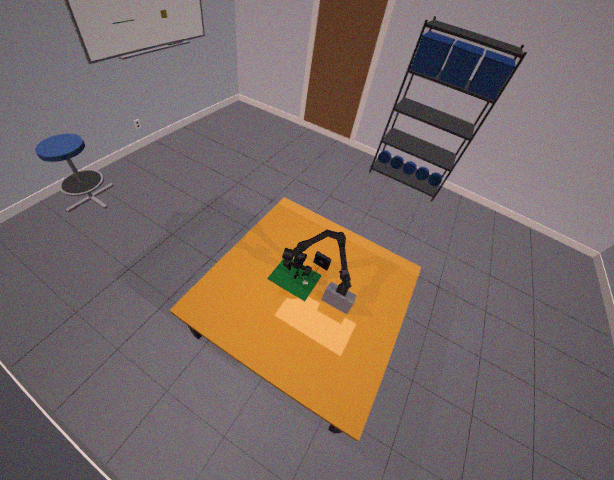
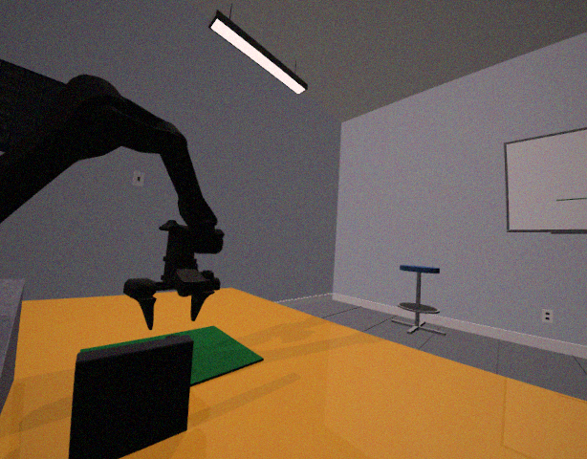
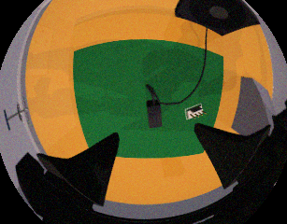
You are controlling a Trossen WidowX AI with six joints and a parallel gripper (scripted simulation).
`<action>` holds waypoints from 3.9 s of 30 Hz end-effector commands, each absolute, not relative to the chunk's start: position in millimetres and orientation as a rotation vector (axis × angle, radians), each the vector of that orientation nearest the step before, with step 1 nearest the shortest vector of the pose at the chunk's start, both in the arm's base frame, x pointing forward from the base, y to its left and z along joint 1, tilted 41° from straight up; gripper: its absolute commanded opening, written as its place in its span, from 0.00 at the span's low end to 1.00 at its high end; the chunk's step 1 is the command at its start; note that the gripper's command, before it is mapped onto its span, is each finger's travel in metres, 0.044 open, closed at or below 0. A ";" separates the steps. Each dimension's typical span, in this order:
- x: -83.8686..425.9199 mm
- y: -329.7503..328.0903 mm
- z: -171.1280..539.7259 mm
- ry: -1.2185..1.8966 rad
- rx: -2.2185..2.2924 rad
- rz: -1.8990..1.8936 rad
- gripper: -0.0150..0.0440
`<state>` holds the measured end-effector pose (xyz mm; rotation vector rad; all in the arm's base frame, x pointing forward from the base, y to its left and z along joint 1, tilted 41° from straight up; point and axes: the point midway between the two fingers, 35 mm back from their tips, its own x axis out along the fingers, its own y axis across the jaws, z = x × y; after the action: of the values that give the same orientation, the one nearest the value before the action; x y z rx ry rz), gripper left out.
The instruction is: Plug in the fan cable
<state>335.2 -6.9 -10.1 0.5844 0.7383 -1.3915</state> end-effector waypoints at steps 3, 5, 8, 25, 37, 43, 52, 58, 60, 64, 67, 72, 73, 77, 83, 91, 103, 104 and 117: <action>335.1 -12.1 -15.6 0.736 0.579 -1.388 1.00; 335.4 -14.2 -18.0 0.736 0.579 -1.388 1.00; 335.7 -17.4 -21.8 0.736 0.579 -1.388 1.00; 336.3 -35.8 -42.5 0.735 0.578 -1.388 1.00; 335.9 -42.9 -50.1 0.734 0.577 -1.388 1.00; 337.3 -41.1 -48.5 0.733 0.586 -1.386 0.73; 337.3 -41.1 -48.5 0.733 0.586 -1.386 0.33; 337.4 -39.2 -46.6 0.733 0.585 -1.386 0.25; 337.5 -24.2 -30.4 0.735 0.583 -1.387 0.25; 335.7 -7.7 -11.2 0.736 0.579 -1.388 0.25; 336.7 -7.9 -12.5 0.736 0.579 -1.388 0.25; 331.3 -7.8 -12.3 0.815 0.483 -1.333 0.25; 329.8 -7.8 -12.3 0.837 0.455 -1.316 0.25; 323.6 -7.7 -12.2 0.922 0.345 -1.249 0.25; 314.3 -7.8 -12.1 1.043 0.179 -1.140 0.25; 301.7 -8.2 -12.1 1.190 -0.042 -0.982 0.25; 282.4 -9.5 -12.5 1.380 -0.374 -0.719 0.25; 280.8 -9.6 -12.5 1.394 -0.402 -0.696 0.25; 259.5 -11.9 -13.3 1.551 -0.758 -0.373 0.25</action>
<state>266.1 -11.2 -12.2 -0.6758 1.5134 -0.4558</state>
